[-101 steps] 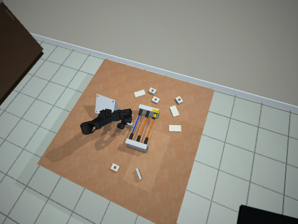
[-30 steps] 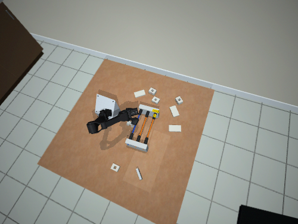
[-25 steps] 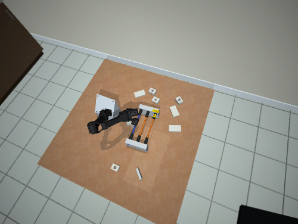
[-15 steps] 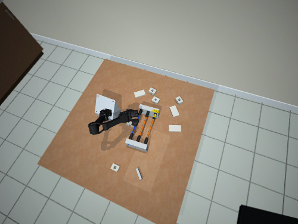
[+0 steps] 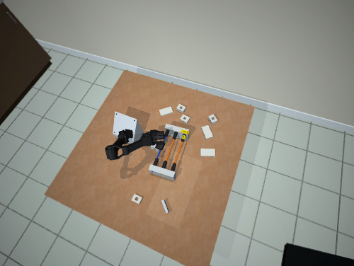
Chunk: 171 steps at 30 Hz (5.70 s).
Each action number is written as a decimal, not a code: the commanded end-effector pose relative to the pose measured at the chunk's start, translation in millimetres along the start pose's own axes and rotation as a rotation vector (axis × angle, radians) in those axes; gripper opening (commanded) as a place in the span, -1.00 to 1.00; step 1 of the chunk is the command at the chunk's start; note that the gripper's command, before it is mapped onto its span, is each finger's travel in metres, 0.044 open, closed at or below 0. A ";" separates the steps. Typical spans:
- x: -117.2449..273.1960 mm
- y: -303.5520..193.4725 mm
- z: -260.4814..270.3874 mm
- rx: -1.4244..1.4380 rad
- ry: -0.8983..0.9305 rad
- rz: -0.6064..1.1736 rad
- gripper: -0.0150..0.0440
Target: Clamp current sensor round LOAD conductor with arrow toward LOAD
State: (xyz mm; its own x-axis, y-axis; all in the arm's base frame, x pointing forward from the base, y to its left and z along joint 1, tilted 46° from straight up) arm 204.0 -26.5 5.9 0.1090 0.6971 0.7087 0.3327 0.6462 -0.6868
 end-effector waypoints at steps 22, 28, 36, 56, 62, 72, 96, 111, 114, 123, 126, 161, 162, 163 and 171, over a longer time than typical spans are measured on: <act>72.7 8.4 -9.7 0.006 0.002 -0.012 -0.49; 102.8 8.9 -10.7 0.006 0.003 -0.006 -0.49; 130.3 5.5 -11.2 0.006 0.002 0.003 -0.49; 139.9 21.4 -53.8 -0.665 0.003 -0.004 -0.49; 141.6 26.2 -68.6 -0.897 0.003 -0.005 -0.49; 142.8 33.5 -93.2 -1.283 0.005 -0.007 -0.49; 137.0 46.6 -150.6 -2.211 0.005 -0.007 -0.49; 127.3 51.5 -184.4 -2.792 0.001 -0.007 -0.49; 124.8 52.2 -190.9 -2.908 0.000 -0.008 -0.49; 121.0 52.9 -198.3 -3.043 -0.002 -0.008 -0.49; 117.9 53.0 -198.6 -3.043 -0.002 -0.008 -0.49; 73.2 53.2 -199.6 -3.049 0.005 -0.008 -0.49; 73.2 53.2 -199.6 -3.049 0.005 -0.008 -0.49; 73.2 53.2 -199.6 -3.049 0.005 -0.008 -0.49; 73.2 53.2 -199.6 -3.049 0.005 -0.008 -0.49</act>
State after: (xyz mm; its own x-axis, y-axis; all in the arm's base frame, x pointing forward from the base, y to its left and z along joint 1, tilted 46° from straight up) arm 416.6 -3.4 53.2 0.1032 0.6965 0.7100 -0.2448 -0.6741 0.6969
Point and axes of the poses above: the point midway between the two fingers, 35 mm back from their tips, its own x axis back along the fingers, its own z axis across the jaws, y = z × x, the point moved 5 cm from there along x, back along the fingers, and after that the axes turned 11 degrees about -x, right-handed, at the moved point
